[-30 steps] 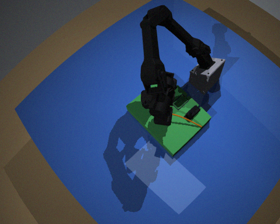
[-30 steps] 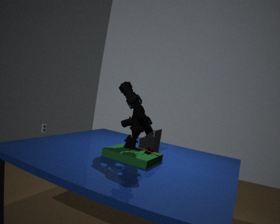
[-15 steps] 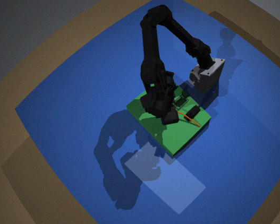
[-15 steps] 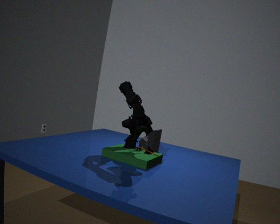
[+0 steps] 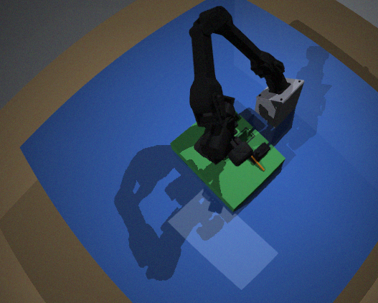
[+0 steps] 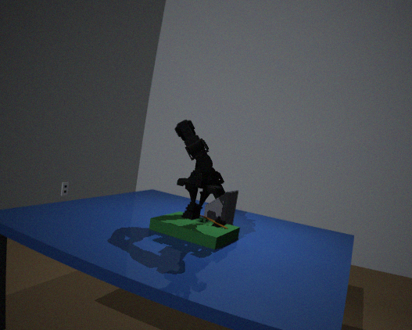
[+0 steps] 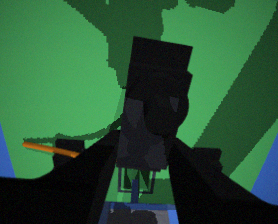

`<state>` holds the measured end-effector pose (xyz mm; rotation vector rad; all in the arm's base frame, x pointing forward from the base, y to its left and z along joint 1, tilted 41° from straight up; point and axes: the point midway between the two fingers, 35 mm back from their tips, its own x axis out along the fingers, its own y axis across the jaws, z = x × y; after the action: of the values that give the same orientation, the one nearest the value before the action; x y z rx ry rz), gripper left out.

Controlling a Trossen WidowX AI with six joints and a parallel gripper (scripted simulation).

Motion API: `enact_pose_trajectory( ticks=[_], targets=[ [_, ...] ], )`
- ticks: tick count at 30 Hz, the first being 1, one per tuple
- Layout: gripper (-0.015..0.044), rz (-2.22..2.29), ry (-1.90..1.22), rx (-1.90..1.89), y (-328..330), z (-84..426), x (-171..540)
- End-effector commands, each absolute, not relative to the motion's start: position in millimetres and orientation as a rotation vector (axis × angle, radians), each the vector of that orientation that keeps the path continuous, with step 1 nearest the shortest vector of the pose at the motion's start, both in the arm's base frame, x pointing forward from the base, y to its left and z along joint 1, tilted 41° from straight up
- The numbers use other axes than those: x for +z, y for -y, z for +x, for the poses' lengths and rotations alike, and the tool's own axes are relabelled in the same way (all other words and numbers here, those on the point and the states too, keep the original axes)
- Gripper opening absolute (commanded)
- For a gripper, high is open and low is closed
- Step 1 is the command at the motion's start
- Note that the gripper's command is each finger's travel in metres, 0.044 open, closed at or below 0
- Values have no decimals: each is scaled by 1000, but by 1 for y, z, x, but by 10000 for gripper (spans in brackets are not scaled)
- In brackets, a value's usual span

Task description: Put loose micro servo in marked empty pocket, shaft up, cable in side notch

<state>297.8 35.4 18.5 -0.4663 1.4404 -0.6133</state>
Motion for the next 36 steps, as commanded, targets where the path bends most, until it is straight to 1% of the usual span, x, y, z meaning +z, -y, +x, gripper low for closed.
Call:
enact_pose_trajectory(
  ticks=[1,10,32,36],
  targets=[
    [0,-537,-1462,-554,-36,298,21],
    [0,-537,-1462,-554,-36,292,21],
    [0,-539,-1468,-552,-36,195,16],
    [0,-539,-1469,-552,-36,188,16]
  ],
)
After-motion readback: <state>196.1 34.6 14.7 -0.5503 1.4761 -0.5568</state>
